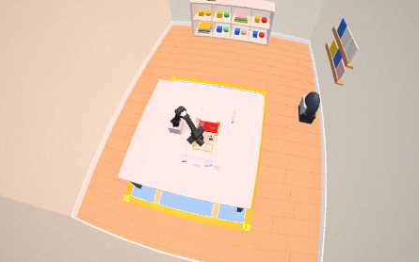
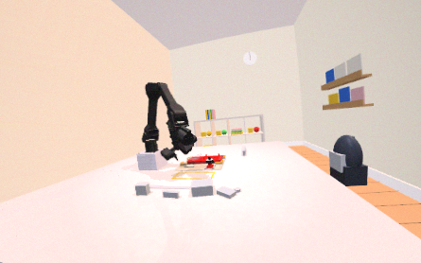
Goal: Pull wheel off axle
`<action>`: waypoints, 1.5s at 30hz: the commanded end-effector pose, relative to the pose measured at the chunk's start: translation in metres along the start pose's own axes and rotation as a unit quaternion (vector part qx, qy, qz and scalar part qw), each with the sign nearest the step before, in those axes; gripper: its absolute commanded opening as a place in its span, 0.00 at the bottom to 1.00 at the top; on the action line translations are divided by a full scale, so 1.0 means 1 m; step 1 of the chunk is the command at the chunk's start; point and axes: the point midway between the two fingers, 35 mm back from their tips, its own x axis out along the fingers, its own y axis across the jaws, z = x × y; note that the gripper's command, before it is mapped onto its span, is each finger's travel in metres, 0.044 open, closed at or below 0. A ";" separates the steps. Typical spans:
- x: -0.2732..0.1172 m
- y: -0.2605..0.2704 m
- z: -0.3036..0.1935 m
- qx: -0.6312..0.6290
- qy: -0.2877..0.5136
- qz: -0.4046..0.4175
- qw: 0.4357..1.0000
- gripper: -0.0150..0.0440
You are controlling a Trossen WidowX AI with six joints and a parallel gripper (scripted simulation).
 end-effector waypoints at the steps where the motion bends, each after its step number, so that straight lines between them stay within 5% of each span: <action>1: -0.007 0.018 0.019 -0.065 -0.028 -0.063 0.996 0.76; 15: -0.036 0.130 0.068 -0.288 -0.156 -0.240 0.914 0.76; 25: -0.034 0.128 0.069 -0.291 -0.158 -0.242 0.912 0.76; 41: 0.024 0.101 0.100 -0.291 -0.158 -0.242 0.912 0.76; 45: 0.022 0.103 0.098 -0.287 -0.154 -0.240 0.914 0.62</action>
